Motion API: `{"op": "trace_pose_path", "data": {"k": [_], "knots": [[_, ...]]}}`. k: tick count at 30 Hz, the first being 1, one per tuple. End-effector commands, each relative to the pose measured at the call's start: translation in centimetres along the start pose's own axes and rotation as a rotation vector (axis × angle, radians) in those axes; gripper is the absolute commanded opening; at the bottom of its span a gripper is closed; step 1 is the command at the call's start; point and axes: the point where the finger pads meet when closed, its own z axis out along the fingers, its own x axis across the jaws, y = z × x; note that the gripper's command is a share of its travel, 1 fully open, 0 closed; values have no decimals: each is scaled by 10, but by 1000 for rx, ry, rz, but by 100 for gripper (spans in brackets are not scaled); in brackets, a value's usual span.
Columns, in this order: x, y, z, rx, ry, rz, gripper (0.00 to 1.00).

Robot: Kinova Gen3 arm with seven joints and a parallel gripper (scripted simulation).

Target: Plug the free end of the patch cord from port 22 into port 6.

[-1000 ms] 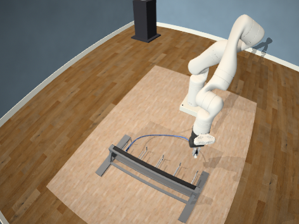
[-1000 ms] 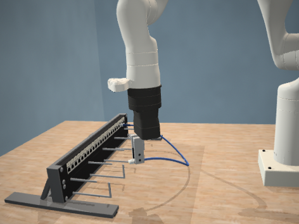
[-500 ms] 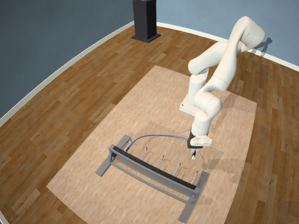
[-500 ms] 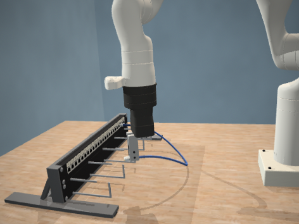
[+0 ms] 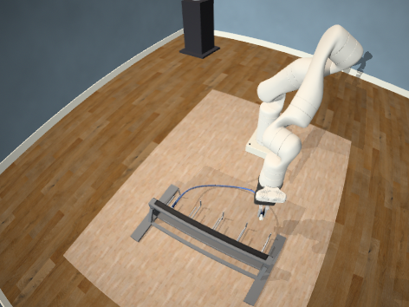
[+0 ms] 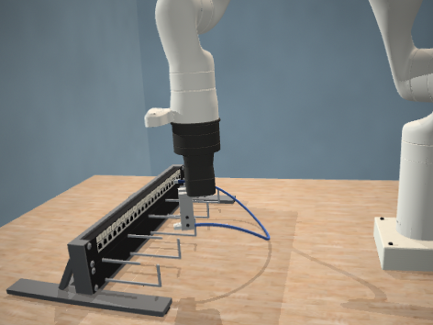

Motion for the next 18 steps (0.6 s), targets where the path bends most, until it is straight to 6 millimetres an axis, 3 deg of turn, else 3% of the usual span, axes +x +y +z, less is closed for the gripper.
{"op": "trace_pose_path", "data": {"k": [1,18], "knots": [[3,-3,-1,1,2,16,0],[13,-12,-4,1,2,117,0]]}}
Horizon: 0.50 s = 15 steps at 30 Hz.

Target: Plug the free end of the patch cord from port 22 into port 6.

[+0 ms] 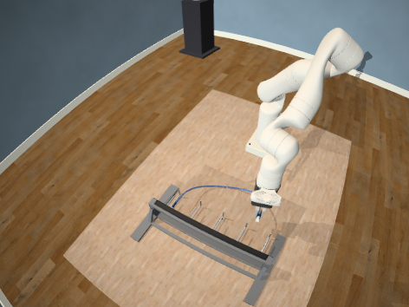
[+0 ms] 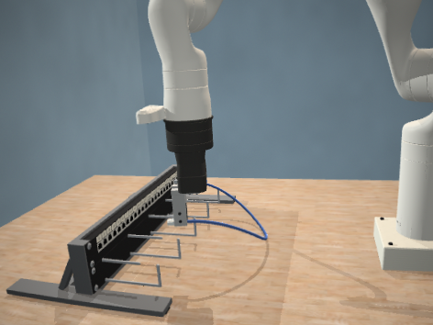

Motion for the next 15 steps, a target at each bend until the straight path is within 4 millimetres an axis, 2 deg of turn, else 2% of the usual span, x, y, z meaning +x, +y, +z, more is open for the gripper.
{"op": "trace_pose_path", "data": {"k": [1,15], "knots": [[2,-3,-1,1,2,14,0],[8,-10,-3,2,2,82,0]]}}
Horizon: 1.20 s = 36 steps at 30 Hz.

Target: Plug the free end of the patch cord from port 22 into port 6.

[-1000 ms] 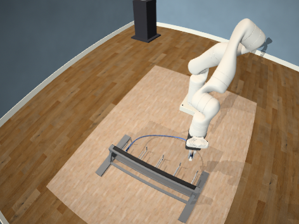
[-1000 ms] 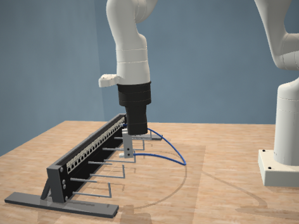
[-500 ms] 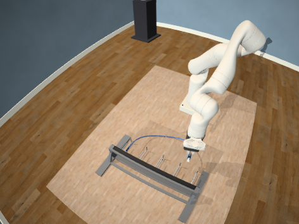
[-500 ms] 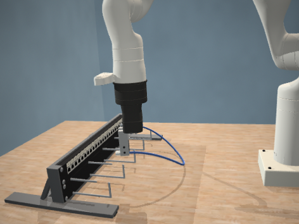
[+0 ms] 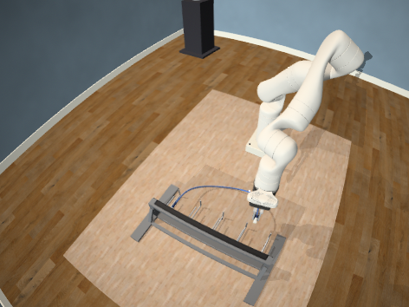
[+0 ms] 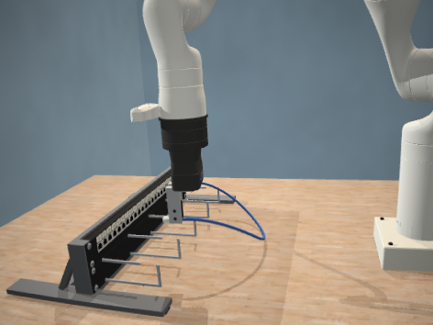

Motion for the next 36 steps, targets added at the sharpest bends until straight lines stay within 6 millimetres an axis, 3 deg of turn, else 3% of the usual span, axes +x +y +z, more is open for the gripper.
{"op": "trace_pose_path", "data": {"k": [1,36], "knots": [[2,-2,-1,2,1,12,0],[12,-16,-5,2,1,134,0]]}}
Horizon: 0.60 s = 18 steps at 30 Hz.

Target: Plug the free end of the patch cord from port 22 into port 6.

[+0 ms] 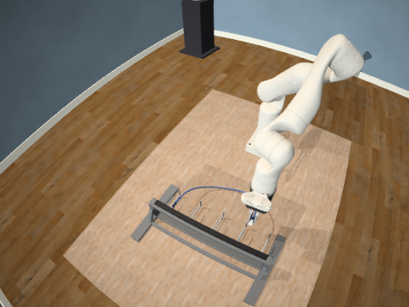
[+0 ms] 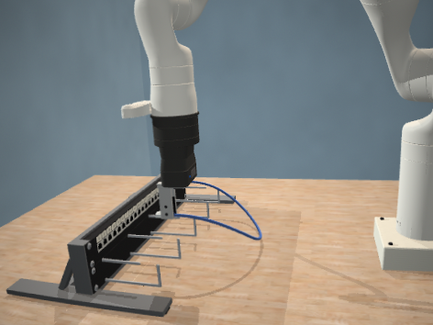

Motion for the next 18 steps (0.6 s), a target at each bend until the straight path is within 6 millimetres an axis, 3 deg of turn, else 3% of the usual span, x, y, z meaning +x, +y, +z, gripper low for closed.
{"op": "trace_pose_path", "data": {"k": [1,18], "knots": [[1,-2,-1,2,0,6,0],[3,-5,-2,2,0,37,0]]}}
